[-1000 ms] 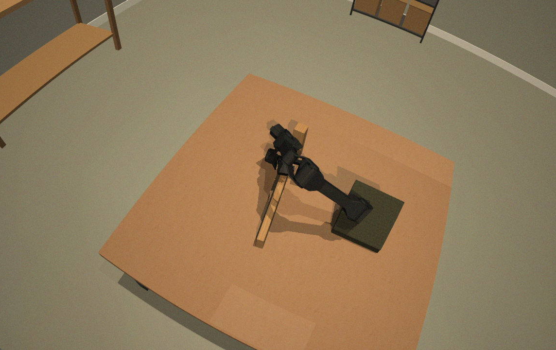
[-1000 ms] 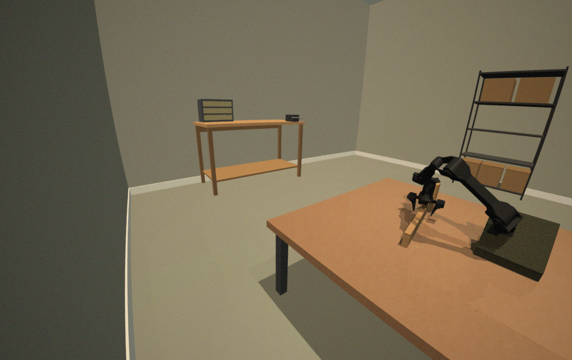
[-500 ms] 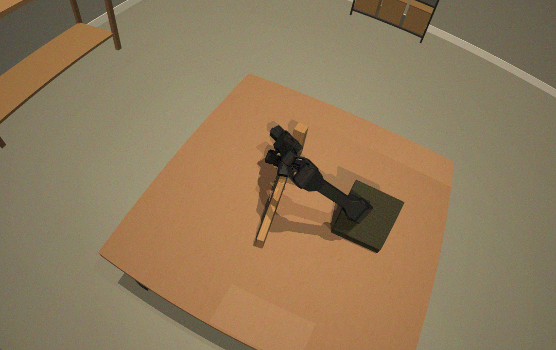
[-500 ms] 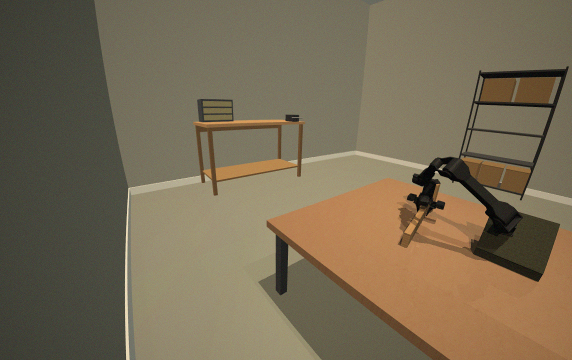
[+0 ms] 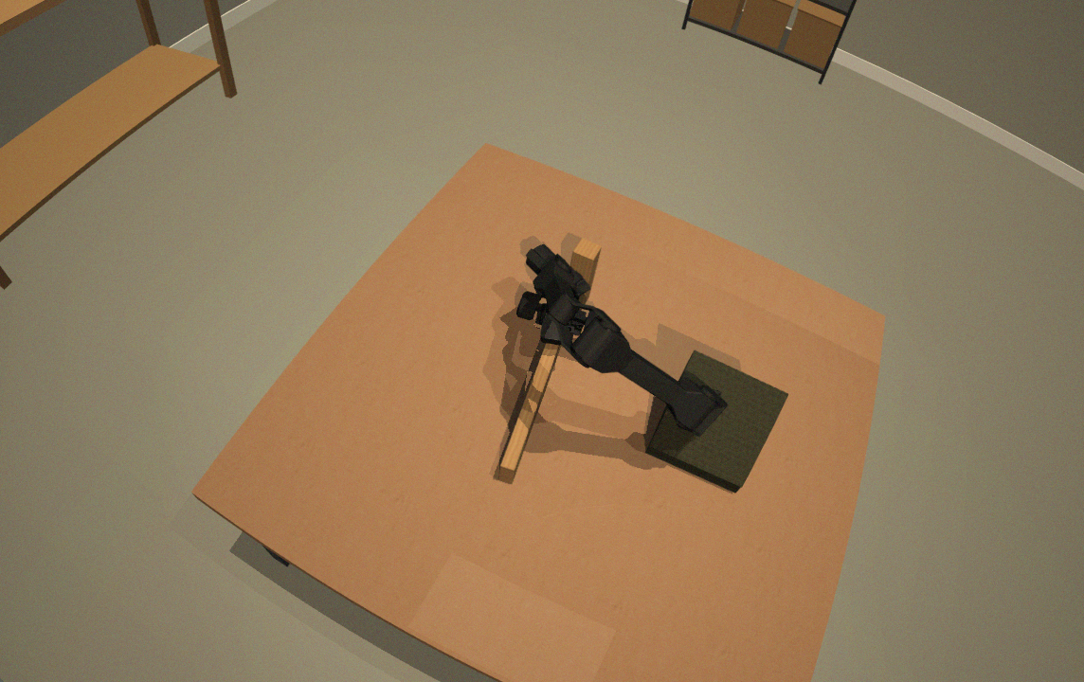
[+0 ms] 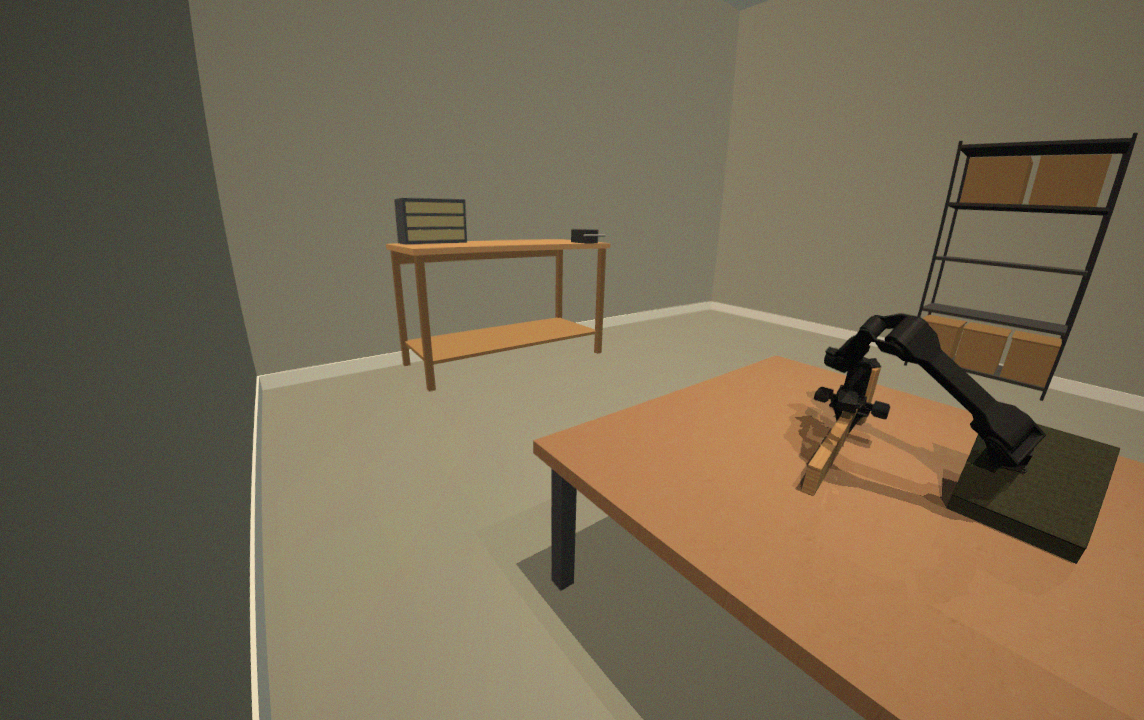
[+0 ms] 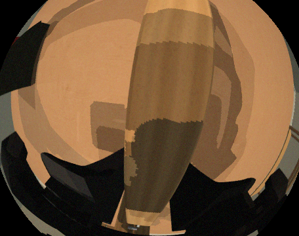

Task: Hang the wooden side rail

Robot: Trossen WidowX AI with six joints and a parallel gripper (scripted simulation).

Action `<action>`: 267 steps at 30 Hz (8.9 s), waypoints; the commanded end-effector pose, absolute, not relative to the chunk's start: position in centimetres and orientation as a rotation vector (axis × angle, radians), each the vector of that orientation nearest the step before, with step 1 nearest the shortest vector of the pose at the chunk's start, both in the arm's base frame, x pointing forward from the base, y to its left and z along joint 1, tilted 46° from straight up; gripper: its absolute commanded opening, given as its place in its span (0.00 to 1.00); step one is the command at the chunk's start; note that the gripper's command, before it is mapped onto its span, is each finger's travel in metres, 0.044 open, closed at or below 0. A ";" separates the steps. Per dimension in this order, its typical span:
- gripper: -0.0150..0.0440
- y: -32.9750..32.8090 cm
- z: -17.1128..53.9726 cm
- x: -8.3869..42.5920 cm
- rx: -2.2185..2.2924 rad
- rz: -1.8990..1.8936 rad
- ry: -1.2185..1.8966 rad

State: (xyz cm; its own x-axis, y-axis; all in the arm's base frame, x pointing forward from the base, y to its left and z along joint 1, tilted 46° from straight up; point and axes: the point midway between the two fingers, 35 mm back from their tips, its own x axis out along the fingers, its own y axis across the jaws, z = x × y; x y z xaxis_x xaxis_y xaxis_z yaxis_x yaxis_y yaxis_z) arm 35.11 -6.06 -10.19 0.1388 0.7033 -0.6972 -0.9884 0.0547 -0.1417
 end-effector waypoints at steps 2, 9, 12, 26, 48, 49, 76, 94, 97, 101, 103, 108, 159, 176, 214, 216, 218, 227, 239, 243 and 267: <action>0.25 -6.0 -10.2 35.1 -0.679 1.368 0.523; 0.25 -6.0 -10.1 35.1 -0.638 1.351 0.555; 0.25 -6.0 -10.1 35.3 -0.610 1.339 0.577; 0.25 -6.2 -10.1 36.0 -0.551 1.312 0.623; 0.25 -6.2 -10.2 36.3 -0.555 1.319 0.623; 0.25 -6.2 -10.2 36.3 -0.555 1.319 0.623; 0.25 -6.5 -9.9 36.2 -0.551 1.312 0.623; 0.25 -6.7 -9.7 36.2 -0.551 1.312 0.623; 0.25 -6.8 -9.6 36.2 -0.551 1.312 0.623; 0.25 -6.8 -9.6 36.1 -0.551 1.312 0.623; 0.25 -6.8 -9.6 36.1 -0.551 1.312 0.623; 0.25 -6.9 -9.5 36.1 -0.552 1.312 0.623; 0.25 -7.5 -8.9 36.0 -0.552 1.312 0.624; 0.25 -7.7 -8.7 36.0 -0.552 1.312 0.624; 0.25 -8.2 -8.3 35.9 -0.552 1.311 0.624; 0.25 -8.2 -8.3 35.9 -0.552 1.311 0.624; 0.25 -8.2 -8.2 35.9 -0.552 1.311 0.624; 0.25 -8.3 -8.1 35.9 -0.552 1.311 0.624; 0.25 -8.4 -8.1 35.9 -0.552 1.311 0.624; 0.25 -8.4 -8.1 35.9 -0.552 1.311 0.624; 0.25 -8.6 -8.4 36.1 -0.553 1.311 0.624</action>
